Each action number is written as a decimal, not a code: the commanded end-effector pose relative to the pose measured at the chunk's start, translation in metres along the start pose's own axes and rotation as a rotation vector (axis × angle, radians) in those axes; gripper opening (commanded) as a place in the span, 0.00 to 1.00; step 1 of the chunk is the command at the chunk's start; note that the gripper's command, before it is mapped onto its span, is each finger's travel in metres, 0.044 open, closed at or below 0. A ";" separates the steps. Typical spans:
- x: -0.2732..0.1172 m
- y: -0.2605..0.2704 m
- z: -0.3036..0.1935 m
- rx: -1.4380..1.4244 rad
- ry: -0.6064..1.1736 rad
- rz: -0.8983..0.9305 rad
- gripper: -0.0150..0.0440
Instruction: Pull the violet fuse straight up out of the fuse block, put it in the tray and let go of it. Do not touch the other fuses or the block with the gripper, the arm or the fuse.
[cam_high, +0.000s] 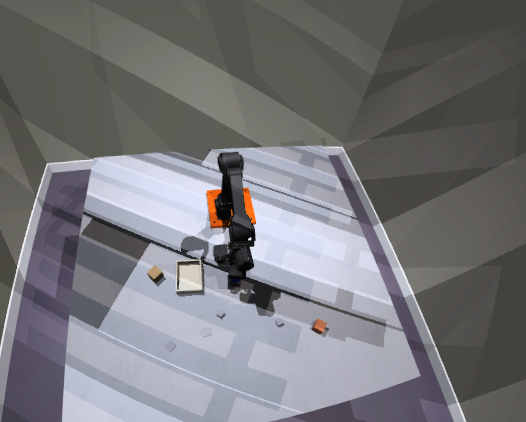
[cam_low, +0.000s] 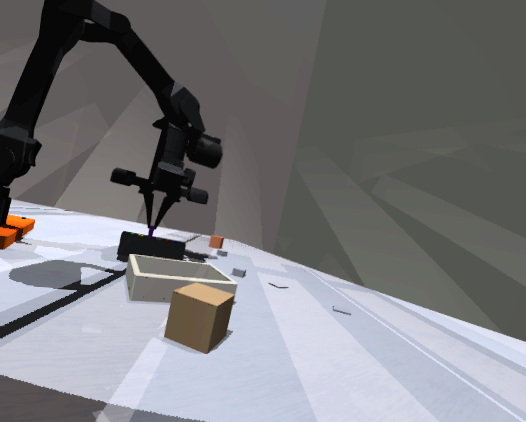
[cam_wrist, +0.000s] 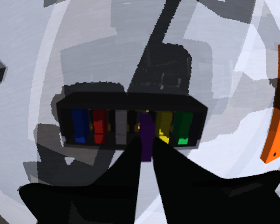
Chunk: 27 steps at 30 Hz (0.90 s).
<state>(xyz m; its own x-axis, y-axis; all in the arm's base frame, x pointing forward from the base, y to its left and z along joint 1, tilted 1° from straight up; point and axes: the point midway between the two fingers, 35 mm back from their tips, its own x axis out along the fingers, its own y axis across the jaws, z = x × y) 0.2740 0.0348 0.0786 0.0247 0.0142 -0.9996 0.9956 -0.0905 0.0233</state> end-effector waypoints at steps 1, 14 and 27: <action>-0.003 0.001 0.001 -0.001 -0.003 0.003 0.25; -0.009 0.000 0.001 -0.002 -0.004 0.003 0.25; -0.016 0.000 0.001 -0.002 -0.005 0.004 0.25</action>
<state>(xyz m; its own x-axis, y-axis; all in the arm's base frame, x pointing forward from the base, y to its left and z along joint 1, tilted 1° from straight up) 0.2732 0.0346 0.0919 0.0251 0.0142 -0.9996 0.9956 -0.0909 0.0237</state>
